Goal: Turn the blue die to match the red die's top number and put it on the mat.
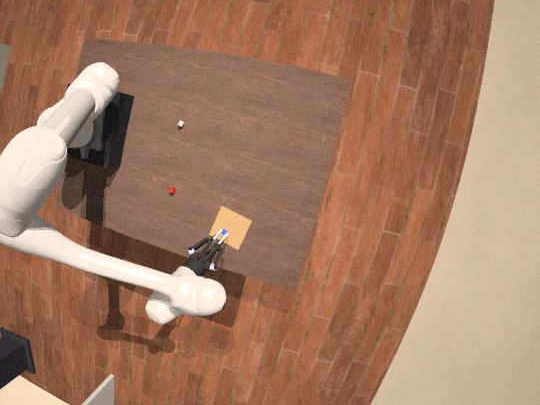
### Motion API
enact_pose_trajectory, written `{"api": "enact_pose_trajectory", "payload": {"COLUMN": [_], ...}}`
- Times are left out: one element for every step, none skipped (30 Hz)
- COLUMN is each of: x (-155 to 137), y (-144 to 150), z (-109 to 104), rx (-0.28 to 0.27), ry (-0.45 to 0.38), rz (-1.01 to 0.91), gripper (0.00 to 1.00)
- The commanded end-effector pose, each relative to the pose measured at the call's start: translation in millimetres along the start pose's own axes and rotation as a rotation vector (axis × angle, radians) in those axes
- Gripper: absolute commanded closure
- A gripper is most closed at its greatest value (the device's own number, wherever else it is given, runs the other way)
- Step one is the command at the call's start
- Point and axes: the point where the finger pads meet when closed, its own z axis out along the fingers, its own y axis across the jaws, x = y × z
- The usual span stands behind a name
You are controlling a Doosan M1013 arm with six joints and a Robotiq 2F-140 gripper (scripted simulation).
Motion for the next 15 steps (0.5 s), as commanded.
{"api": "enact_pose_trajectory", "payload": {"x": [0.2,0.5,1.0,1.5,2.0,2.5,3.0,3.0,3.0,3.5,3.9,4.3,6.7,8.6,8.9], "y": [-1.0,-0.6,-0.1,0.3,0.5,0.4,0.1,0.1,0.1,-0.4,-0.9,-1.3,-1.5,-1.5,-1.5], "z": [-0.4,0.2,0.9,1.6,1.9,2.0,1.7,1.7,1.7,1.1,0.5,-0.1,0.1,0.3,0.4], "rx": [-0.002,-0.004,-0.007,-0.009,-0.01,-0.01,-0.008,-0.008,-0.008,-0.006,-0.003,-0.001,0.0,0.0,0.0], "ry": [-0.039,-0.055,-0.079,-0.108,-0.14,-0.175,-0.208,-0.208,-0.208,-0.238,-0.262,-0.28,-0.285,-0.285,-0.285], "rz": [-0.003,-0.002,-0.001,0.0,0.0,0.0,-0.001,-0.001,-0.001,-0.002,-0.002,-0.003,-0.003,-0.003,-0.003], "gripper": [0.82,0.82,0.82,0.82,0.82,0.82,0.82,0.82,0.82,0.82,0.82,0.82,0.82,0.82,0.82]}}
